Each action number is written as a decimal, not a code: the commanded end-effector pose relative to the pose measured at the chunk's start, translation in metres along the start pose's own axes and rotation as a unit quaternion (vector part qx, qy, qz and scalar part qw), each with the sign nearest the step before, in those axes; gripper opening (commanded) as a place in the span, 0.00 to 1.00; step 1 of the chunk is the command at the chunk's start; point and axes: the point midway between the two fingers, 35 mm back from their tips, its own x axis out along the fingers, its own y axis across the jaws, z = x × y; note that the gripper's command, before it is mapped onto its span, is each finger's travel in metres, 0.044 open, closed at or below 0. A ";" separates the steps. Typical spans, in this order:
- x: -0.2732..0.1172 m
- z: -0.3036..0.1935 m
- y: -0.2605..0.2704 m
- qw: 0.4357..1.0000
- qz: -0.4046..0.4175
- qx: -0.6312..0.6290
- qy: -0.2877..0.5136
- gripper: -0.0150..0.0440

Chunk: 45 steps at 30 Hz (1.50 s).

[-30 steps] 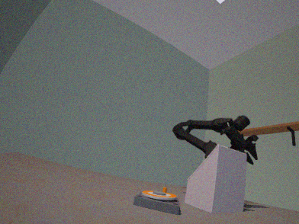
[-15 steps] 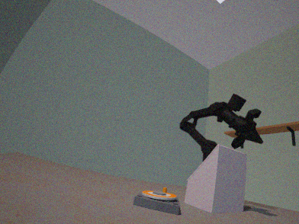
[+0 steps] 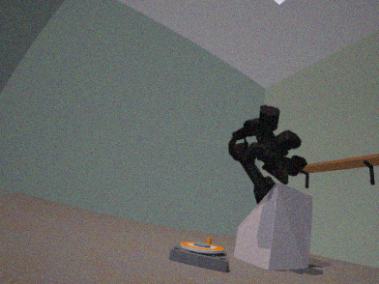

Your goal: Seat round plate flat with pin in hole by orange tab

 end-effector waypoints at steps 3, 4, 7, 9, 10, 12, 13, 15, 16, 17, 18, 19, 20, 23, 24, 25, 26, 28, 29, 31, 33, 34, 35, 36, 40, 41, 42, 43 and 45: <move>0.017 -0.048 -0.069 0.958 -0.062 0.266 0.091 0.25; 0.020 -0.059 -0.079 0.941 -0.075 0.311 0.107 0.25; 0.026 -0.086 -0.100 0.898 -0.104 0.404 0.141 0.25; 0.029 -0.101 -0.110 0.871 -0.120 0.450 0.159 0.25; 0.031 -0.114 -0.118 0.847 -0.134 0.485 0.173 0.25; 0.035 -0.141 -0.131 0.793 -0.162 0.552 0.201 0.25; 0.037 -0.152 -0.135 0.771 -0.173 0.575 0.211 0.25; 0.037 -0.159 -0.139 0.757 -0.180 0.589 0.218 0.25; 0.036 -0.162 -0.145 0.754 -0.182 0.592 0.219 0.25; 0.035 -0.164 -0.148 0.753 -0.182 0.593 0.219 0.25; 0.035 -0.164 -0.148 0.753 -0.182 0.593 0.219 0.25; 0.035 -0.164 -0.148 0.753 -0.182 0.593 0.219 0.25; 0.035 -0.164 -0.148 0.753 -0.182 0.593 0.219 0.25; 0.036 -0.163 -0.147 0.753 -0.182 0.592 0.219 0.25; 0.036 -0.163 -0.146 0.753 -0.182 0.592 0.219 0.25; 0.037 -0.164 -0.146 0.753 -0.182 0.592 0.219 0.25; 0.039 -0.165 -0.147 0.753 -0.182 0.593 0.219 0.25; 0.046 -0.169 -0.147 0.754 -0.182 0.593 0.219 0.25; 0.050 -0.172 -0.147 0.754 -0.182 0.593 0.219 0.25; 0.059 -0.177 -0.147 0.754 -0.182 0.592 0.219 0.25; 0.067 -0.183 -0.146 0.753 -0.183 0.592 0.219 0.25; 0.071 -0.186 -0.146 0.753 -0.183 0.592 0.220 0.25; 0.074 -0.188 -0.146 0.753 -0.183 0.592 0.220 0.25; 0.076 -0.189 -0.145 0.753 -0.183 0.592 0.220 0.25; 0.076 -0.190 -0.145 0.753 -0.183 0.592 0.220 0.25; 0.076 -0.189 -0.144 0.753 -0.183 0.592 0.220 0.25; 0.077 -0.189 -0.144 0.753 -0.183 0.592 0.220 0.25; 0.077 -0.188 -0.143 0.753 -0.183 0.592 0.220 0.25; 0.078 -0.188 -0.140 0.753 -0.183 0.592 0.220 0.25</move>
